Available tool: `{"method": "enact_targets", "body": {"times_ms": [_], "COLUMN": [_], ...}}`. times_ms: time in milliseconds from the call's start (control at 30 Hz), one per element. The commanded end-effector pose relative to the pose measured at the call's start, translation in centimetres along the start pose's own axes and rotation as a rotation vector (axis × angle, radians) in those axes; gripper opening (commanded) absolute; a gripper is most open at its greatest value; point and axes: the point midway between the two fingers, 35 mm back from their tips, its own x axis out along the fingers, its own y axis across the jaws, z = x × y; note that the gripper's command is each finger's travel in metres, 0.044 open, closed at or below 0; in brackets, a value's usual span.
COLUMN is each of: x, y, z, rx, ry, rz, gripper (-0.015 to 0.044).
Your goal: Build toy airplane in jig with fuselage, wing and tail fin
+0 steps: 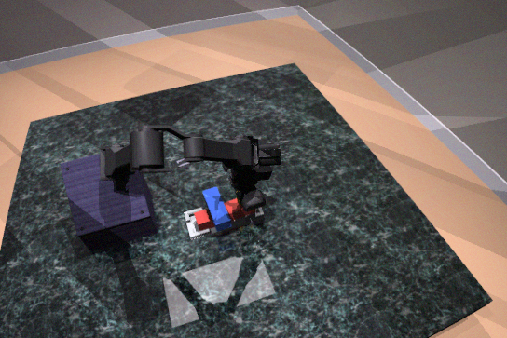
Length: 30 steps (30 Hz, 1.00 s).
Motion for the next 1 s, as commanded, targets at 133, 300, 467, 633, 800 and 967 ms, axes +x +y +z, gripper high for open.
{"method": "enact_targets", "body": {"times_ms": [133,300,467,633,800,967], "x": [0.0,0.0,0.0,-2.7,-9.2,-9.2], "y": [0.0,0.0,0.0,0.0,0.0,0.5], "z": [0.0,0.0,0.0,0.4,0.1,0.3], "rx": [0.001,0.001,0.001,0.0,-0.004,-0.004], "ry": [-0.001,-0.001,-0.001,0.0,0.002,0.002], "rz": [0.0,0.0,0.0,0.004,0.006,0.006], "gripper": [0.0131,0.026,0.026,0.026,0.026,0.026]}}
